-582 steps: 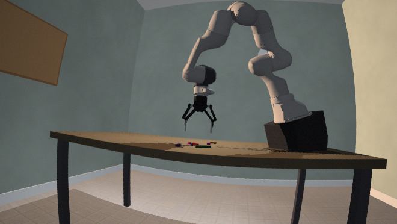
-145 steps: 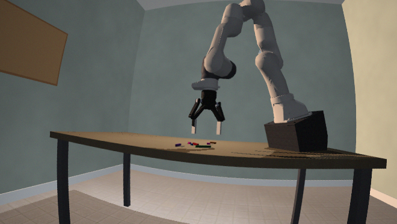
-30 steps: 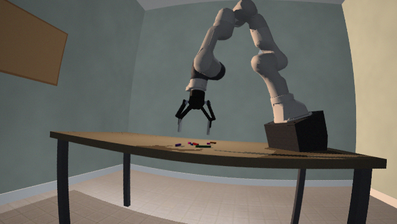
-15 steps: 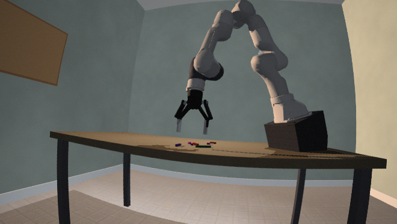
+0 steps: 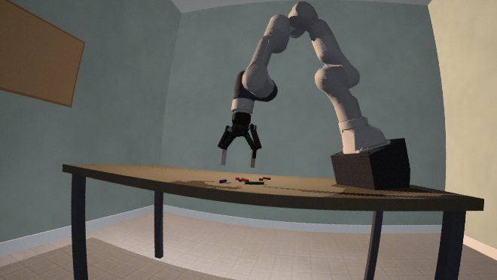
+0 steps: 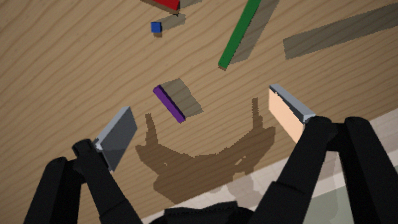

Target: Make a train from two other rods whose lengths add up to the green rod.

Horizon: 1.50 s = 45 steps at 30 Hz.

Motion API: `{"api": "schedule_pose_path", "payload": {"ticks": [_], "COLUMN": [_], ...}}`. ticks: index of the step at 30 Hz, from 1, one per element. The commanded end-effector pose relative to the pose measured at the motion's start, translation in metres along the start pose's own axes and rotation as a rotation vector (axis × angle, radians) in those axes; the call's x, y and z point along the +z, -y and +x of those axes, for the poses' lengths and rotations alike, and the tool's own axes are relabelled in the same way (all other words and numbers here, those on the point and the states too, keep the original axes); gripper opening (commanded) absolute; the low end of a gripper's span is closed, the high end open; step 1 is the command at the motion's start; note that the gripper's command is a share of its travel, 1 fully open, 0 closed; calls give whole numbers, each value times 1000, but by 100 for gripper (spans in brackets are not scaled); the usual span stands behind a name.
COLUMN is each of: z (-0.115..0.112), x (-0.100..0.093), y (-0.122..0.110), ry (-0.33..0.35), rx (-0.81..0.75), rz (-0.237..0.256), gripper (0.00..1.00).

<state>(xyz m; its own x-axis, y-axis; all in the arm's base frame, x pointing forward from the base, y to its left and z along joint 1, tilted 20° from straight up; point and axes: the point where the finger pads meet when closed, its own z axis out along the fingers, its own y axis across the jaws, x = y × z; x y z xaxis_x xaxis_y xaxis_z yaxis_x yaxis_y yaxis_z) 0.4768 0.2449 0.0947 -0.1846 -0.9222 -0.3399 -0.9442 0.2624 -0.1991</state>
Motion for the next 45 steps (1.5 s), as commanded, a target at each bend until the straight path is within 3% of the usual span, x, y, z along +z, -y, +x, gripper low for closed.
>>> {"api": "schedule_pose_path", "payload": {"ticks": [1, 45], "z": [-3, -14], "x": [1, 0], "y": [4, 40], "ry": [-62, -66], "rx": [155, 706], "rz": [1, 24], "gripper": [100, 100]}}
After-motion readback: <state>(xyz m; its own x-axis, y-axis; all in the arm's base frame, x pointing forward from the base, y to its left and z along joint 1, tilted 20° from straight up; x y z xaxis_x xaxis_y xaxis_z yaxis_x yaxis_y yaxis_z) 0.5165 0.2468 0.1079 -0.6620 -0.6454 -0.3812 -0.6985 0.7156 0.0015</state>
